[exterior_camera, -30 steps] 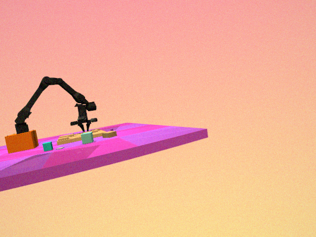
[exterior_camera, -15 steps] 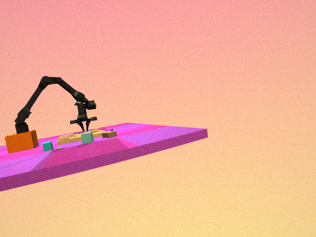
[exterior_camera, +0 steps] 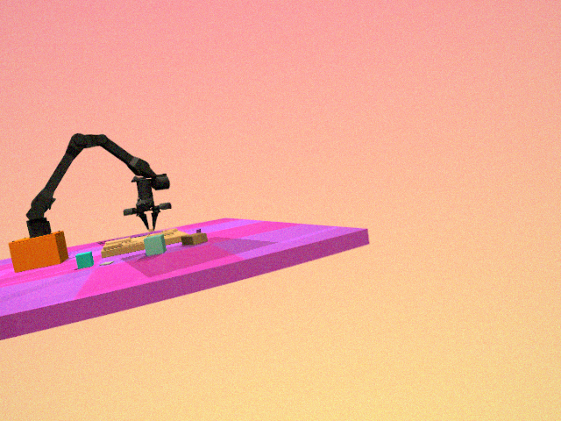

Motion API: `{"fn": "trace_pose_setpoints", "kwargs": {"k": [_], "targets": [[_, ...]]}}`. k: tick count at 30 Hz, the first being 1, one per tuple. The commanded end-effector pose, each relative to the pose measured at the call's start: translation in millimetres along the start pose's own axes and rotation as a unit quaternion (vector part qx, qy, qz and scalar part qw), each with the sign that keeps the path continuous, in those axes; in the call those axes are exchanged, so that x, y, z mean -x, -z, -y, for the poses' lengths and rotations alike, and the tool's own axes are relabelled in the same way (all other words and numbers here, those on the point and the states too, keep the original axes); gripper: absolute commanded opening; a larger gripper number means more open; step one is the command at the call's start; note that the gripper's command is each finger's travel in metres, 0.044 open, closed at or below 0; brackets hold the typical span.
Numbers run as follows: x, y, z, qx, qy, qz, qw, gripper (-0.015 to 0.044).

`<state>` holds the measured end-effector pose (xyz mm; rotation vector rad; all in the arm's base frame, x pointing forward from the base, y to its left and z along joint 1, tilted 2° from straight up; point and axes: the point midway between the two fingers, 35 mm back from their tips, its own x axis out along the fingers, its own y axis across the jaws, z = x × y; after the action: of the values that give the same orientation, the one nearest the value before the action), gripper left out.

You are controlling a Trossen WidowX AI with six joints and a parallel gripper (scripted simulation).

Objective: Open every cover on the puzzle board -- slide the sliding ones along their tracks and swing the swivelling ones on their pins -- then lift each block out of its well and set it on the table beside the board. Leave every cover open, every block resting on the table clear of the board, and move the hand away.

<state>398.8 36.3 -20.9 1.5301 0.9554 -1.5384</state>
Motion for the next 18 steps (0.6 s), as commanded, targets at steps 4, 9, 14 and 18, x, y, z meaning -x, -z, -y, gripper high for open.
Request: {"fn": "trace_pose_setpoints", "kwargs": {"k": [4,9,14,18], "targets": [[11.7,0.8,-1.5,-0.001,-0.005,-0.002,1.000,0.0080],[17.1,0.8,-1.4,-0.001,-0.005,-0.002,1.000,0.0080],[29.5,1.1,-1.8,-0.001,-0.005,-0.002,1.000,0.0080],[39.8,1.1,-1.9,-0.001,-0.005,-0.002,1.000,0.0080]]}}
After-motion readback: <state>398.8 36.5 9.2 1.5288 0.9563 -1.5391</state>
